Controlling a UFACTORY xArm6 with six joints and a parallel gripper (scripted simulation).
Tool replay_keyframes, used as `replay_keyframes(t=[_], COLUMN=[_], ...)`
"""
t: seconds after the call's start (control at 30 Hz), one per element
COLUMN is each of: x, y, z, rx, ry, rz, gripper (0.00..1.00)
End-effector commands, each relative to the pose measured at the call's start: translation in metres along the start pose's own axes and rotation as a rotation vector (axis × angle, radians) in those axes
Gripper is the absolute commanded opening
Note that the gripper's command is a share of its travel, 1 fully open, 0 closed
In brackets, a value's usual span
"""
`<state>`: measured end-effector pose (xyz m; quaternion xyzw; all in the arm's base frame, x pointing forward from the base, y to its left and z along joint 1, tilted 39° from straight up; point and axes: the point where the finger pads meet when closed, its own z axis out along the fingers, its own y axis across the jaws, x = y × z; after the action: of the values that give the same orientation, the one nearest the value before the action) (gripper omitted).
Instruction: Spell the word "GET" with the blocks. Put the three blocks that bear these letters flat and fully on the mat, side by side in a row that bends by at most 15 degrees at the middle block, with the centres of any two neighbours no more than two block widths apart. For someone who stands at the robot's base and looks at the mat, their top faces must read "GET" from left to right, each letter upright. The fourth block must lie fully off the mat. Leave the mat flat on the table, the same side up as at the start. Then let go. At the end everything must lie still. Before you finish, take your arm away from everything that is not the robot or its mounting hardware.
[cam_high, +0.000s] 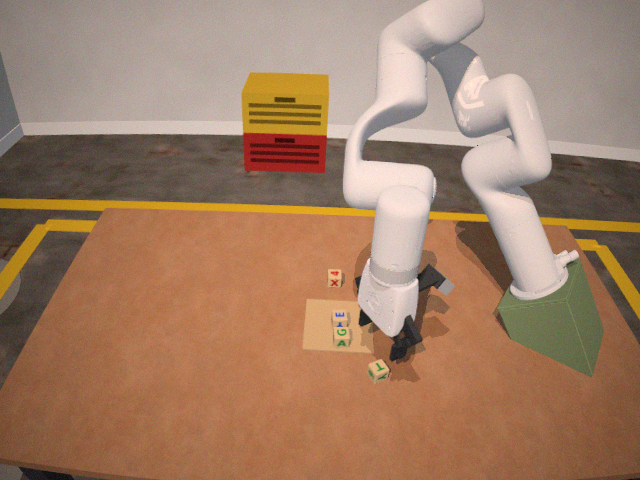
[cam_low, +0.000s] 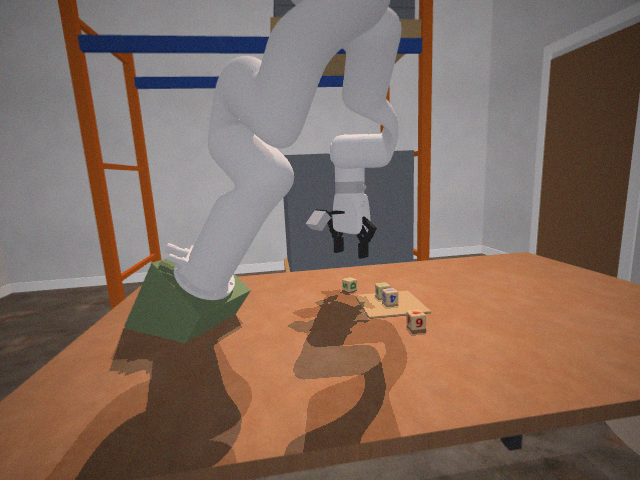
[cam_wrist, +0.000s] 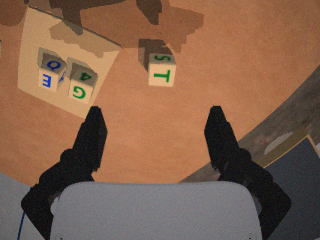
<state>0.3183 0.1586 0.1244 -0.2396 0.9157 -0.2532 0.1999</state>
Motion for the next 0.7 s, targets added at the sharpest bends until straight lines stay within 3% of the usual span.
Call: replay_keyframes(t=[0.0,0.1,0.13,0.67], x=[0.0004,0.0006,0.0006,0.0006], y=[0.0057,0.0063,0.0063,0.0063], z=[-0.0003,-0.0003,-0.0003,-0.0003], rx=[0.013,0.013,0.013,0.013], ry=[-0.01,-0.01,-0.01,-0.01], rz=[0.077,0.084,0.084,0.084], gripper=[1.0,1.0,0.62,0.62])
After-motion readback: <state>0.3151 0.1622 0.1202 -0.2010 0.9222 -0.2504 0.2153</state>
